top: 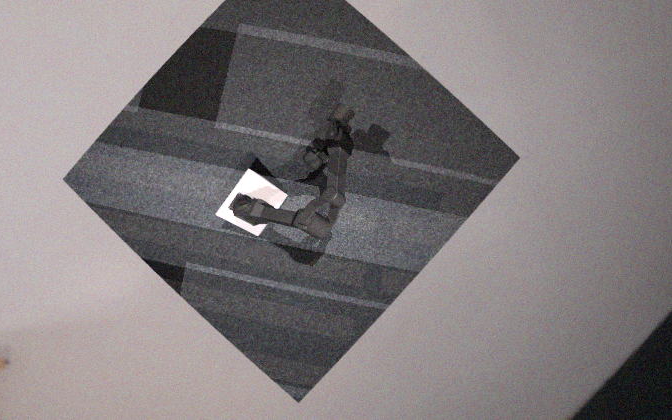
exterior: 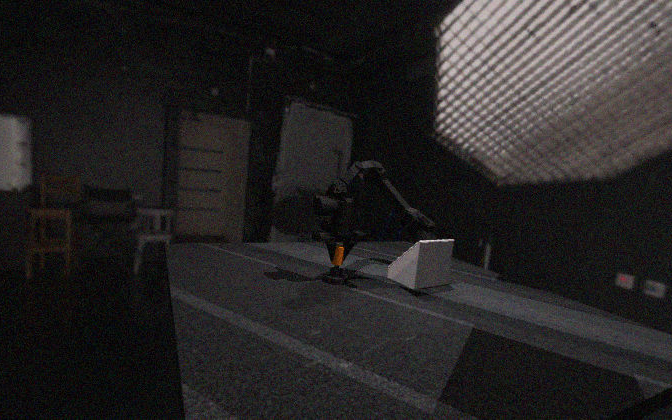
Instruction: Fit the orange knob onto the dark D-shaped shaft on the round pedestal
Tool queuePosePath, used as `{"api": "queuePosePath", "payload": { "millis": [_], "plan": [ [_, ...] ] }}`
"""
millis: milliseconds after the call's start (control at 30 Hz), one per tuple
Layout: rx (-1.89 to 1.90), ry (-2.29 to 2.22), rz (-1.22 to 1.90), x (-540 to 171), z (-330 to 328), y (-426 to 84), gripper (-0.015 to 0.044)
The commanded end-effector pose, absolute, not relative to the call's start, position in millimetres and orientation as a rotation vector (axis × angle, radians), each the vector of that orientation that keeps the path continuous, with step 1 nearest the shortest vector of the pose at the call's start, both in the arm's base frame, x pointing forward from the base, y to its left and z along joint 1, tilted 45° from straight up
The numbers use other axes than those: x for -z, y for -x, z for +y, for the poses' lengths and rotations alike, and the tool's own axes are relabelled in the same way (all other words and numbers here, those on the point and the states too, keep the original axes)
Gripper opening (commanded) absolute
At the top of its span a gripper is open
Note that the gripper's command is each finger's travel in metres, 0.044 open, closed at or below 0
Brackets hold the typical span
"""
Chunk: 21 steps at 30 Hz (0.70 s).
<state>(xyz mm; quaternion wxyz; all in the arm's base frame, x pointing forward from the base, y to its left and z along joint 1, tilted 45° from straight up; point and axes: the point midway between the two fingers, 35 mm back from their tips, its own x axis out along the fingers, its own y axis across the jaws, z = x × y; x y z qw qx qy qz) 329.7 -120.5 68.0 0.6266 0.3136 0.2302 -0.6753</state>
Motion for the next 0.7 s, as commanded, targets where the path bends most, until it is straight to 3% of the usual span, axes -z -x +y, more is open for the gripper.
{"api": "queuePosePath", "payload": {
  "millis": [0,667],
  "plan": [
    [1.551,-0.726,0.521,-67.6,-120.2,-328.9,0.0000],
    [1.554,-0.733,0.514,-69.8,-119.2,-329.8,0.0000]
  ]
}}
